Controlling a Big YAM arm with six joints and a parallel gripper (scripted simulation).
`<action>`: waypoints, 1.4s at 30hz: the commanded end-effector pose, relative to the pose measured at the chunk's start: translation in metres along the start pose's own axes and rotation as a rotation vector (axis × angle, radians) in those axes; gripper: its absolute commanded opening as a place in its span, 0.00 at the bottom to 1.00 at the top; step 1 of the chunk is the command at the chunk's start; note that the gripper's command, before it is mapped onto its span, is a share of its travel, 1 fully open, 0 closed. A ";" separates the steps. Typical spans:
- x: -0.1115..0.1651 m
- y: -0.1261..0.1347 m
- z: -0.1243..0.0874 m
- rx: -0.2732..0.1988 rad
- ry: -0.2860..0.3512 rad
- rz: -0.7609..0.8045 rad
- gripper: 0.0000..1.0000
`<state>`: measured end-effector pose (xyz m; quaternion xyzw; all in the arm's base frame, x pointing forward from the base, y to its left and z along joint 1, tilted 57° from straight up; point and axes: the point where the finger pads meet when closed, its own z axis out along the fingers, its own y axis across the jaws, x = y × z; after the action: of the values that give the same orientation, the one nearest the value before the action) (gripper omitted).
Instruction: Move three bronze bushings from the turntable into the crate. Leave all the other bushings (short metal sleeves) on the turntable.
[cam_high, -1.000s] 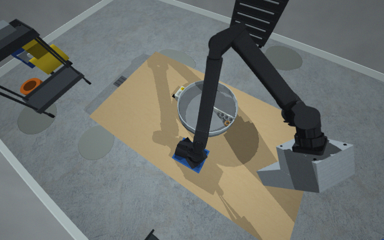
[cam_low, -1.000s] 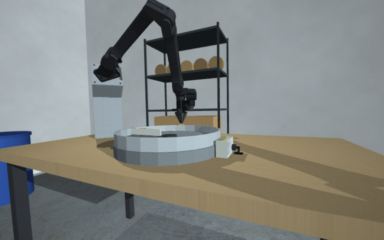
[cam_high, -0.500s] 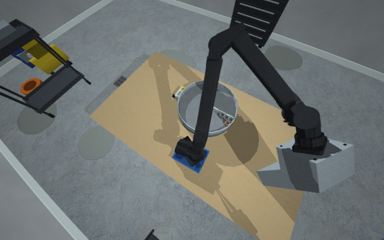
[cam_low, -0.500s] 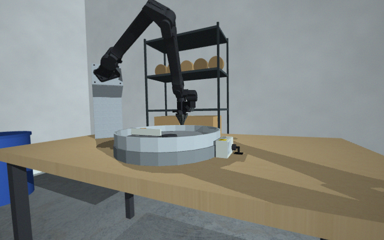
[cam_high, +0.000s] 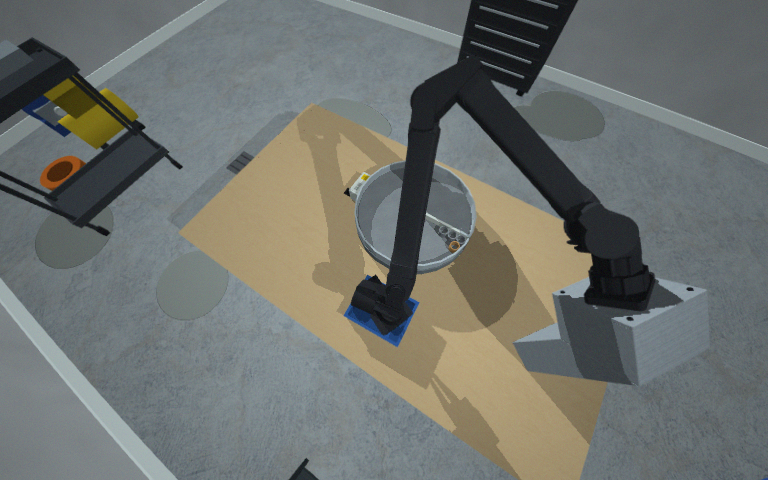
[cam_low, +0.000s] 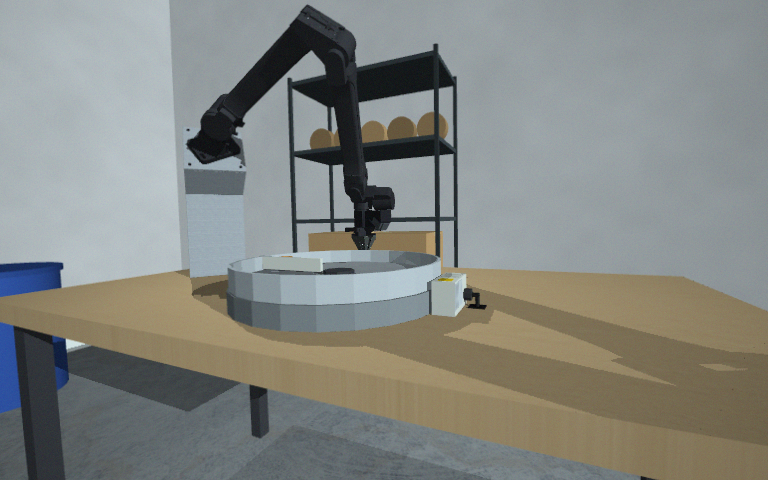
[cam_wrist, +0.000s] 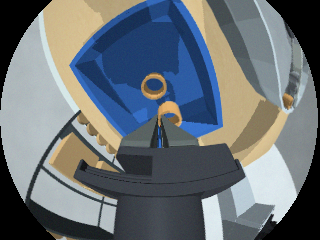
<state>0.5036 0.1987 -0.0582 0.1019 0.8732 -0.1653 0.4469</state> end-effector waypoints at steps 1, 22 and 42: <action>0.000 -0.003 0.010 0.008 0.000 -0.008 0.00; 0.002 0.003 0.007 -0.008 -0.004 -0.019 0.00; 0.002 0.003 0.007 -0.008 -0.004 -0.019 0.00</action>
<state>0.5095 0.1946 -0.0617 0.0987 0.8732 -0.1680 0.4468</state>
